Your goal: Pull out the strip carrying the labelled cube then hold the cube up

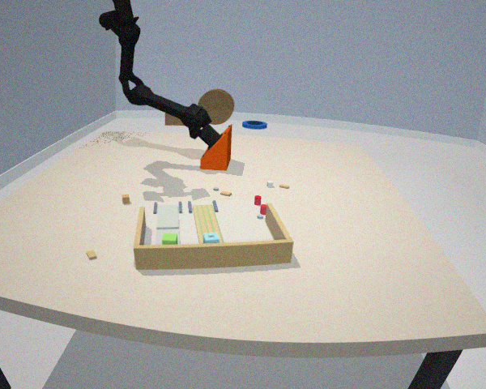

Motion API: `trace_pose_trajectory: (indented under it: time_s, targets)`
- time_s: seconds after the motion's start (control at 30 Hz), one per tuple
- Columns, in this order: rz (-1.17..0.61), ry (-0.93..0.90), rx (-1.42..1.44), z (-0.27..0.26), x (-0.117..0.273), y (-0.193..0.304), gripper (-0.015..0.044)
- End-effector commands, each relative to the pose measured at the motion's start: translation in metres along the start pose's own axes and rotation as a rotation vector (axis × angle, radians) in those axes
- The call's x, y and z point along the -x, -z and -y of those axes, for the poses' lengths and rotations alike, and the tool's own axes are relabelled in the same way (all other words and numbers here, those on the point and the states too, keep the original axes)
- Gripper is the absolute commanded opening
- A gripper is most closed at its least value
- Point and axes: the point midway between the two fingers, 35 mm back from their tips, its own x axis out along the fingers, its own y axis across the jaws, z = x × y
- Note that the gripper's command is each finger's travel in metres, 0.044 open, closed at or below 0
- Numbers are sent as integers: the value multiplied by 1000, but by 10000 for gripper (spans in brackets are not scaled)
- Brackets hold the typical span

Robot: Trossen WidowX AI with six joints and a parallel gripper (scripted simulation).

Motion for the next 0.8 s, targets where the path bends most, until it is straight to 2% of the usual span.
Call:
trace_pose_trajectory:
  time_s: [0.0,0.17,0.37,0.57,0.77]
  targets:
    - [-8,-1,-2,-1,0,3,400]
    - [-207,-26,-39,-35,3,71,400]
    - [-458,-37,-63,-72,24,156,400]
    - [-724,-31,-60,-103,68,243,400]
    - [-1005,6,-42,-125,133,320,400]
